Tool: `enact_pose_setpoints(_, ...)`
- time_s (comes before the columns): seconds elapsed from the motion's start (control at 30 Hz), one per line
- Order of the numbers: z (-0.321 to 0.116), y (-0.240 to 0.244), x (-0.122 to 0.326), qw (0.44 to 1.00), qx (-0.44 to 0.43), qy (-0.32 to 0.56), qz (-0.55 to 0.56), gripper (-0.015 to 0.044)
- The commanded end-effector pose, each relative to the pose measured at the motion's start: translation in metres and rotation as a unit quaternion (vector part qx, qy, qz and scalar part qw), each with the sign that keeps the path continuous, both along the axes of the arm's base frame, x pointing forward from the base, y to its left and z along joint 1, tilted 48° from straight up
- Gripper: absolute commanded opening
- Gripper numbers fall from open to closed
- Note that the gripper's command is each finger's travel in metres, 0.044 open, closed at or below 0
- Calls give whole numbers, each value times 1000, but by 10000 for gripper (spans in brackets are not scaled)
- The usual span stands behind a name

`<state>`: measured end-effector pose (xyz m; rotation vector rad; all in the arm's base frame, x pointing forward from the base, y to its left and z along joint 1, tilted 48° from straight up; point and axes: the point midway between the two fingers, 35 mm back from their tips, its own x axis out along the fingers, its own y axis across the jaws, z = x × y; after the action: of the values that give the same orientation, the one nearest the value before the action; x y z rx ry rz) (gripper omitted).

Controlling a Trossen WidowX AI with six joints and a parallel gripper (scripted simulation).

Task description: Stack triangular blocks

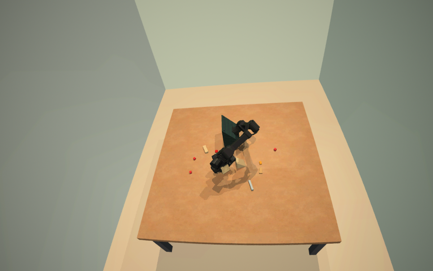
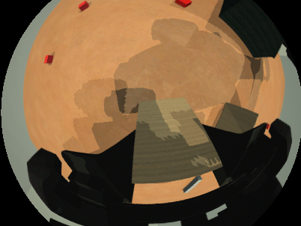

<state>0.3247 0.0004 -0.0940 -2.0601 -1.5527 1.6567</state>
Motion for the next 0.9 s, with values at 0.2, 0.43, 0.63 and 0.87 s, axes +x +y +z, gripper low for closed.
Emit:
enact_pose_setpoints(0.2,-1,-13,-13,992,79,-63,-74,0)
enact_pose_setpoints(0.43,-5,-21,-22,977,135,-106,-127,0)
enact_pose_setpoints(0.63,-11,-27,-32,954,190,-148,-179,0)
enact_pose_setpoints(0.87,-18,-32,-42,923,244,-190,-230,0)
